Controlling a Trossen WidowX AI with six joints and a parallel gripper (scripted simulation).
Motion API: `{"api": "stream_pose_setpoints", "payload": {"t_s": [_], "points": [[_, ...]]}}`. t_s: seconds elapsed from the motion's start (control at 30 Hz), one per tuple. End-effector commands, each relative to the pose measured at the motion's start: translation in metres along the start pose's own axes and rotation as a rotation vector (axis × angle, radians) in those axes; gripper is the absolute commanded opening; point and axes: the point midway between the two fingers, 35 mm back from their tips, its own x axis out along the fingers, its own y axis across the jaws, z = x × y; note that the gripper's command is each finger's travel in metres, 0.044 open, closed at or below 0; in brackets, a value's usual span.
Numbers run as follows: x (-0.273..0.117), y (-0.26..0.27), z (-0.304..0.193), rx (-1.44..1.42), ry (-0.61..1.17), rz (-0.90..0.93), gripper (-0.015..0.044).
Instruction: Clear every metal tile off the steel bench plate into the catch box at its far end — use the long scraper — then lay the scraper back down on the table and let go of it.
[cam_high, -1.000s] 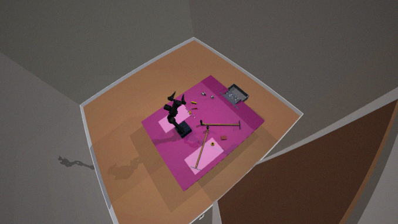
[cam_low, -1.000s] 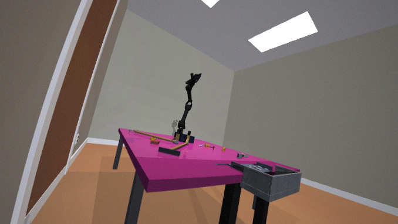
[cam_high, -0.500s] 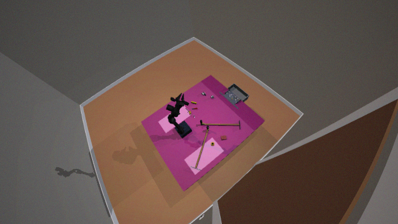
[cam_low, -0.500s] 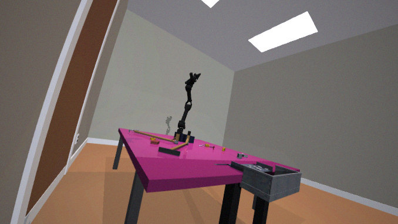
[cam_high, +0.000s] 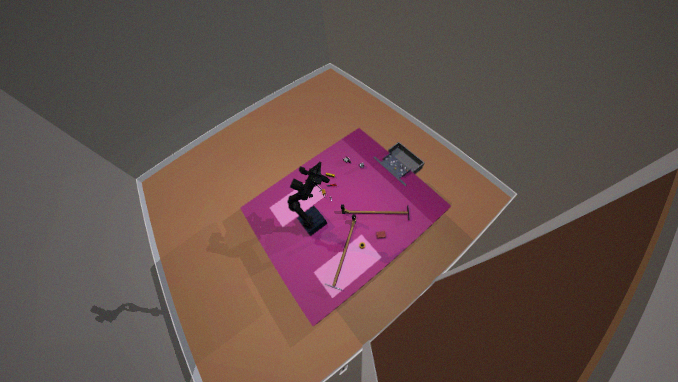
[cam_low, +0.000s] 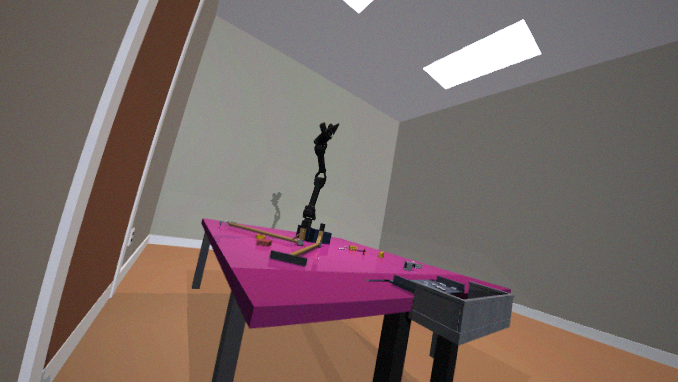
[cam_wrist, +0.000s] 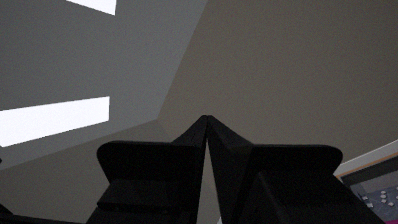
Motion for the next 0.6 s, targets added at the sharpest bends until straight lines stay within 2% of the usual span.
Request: {"api": "stream_pose_setpoints", "payload": {"t_s": [0.0,0.57], "points": [[0.003,-0.018,0.008,-0.003,-0.026,-0.030,0.0000],[0.009,-0.087,0.027,-0.039,-0.089,-0.169,0.0000]]}}
